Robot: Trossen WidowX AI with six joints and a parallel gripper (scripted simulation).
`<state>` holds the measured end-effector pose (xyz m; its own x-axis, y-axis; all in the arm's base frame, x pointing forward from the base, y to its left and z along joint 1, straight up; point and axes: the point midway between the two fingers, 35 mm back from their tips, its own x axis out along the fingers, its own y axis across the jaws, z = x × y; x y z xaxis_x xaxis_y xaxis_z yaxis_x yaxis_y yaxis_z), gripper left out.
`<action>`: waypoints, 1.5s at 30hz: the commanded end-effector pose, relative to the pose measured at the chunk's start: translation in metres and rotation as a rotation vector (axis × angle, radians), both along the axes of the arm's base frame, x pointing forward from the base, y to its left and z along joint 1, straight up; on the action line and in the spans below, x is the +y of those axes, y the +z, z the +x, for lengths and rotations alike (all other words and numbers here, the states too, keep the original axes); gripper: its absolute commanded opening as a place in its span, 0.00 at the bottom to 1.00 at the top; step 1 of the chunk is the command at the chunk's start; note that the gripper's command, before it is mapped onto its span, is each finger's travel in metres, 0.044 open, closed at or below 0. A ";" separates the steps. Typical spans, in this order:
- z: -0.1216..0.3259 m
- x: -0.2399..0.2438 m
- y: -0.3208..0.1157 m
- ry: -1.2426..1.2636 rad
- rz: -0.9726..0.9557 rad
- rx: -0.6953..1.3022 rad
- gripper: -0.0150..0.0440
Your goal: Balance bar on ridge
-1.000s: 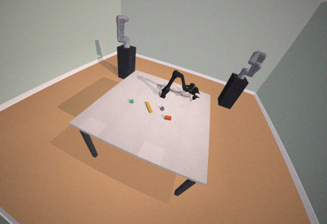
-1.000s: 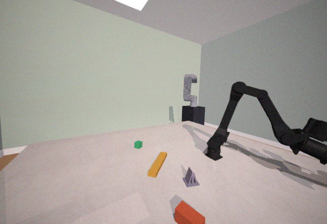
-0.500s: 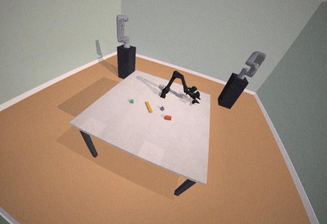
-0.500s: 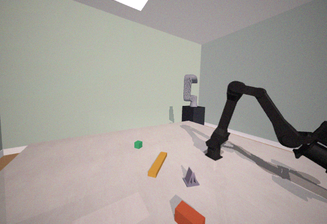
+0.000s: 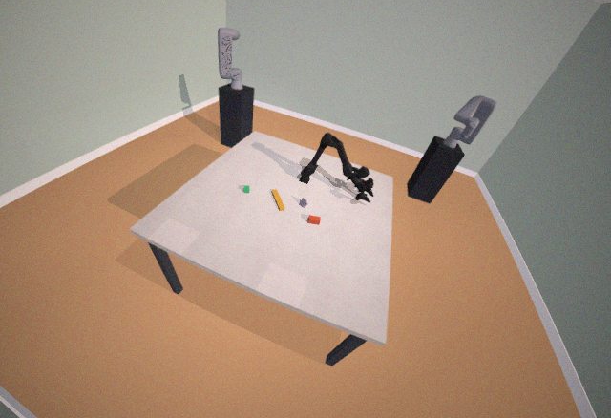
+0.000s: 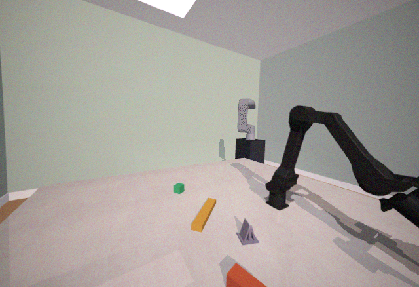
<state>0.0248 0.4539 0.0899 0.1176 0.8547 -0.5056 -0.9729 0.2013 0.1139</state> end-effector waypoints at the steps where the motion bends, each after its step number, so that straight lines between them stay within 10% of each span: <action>1: 0.024 -0.003 0.000 -0.031 -0.031 -0.028 0.79; 45: 0.258 -0.144 -0.005 -0.367 -0.436 -0.161 0.79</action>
<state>0.2719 0.3223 0.0844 0.4665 0.4878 -0.7379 -0.8352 0.5176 -0.1859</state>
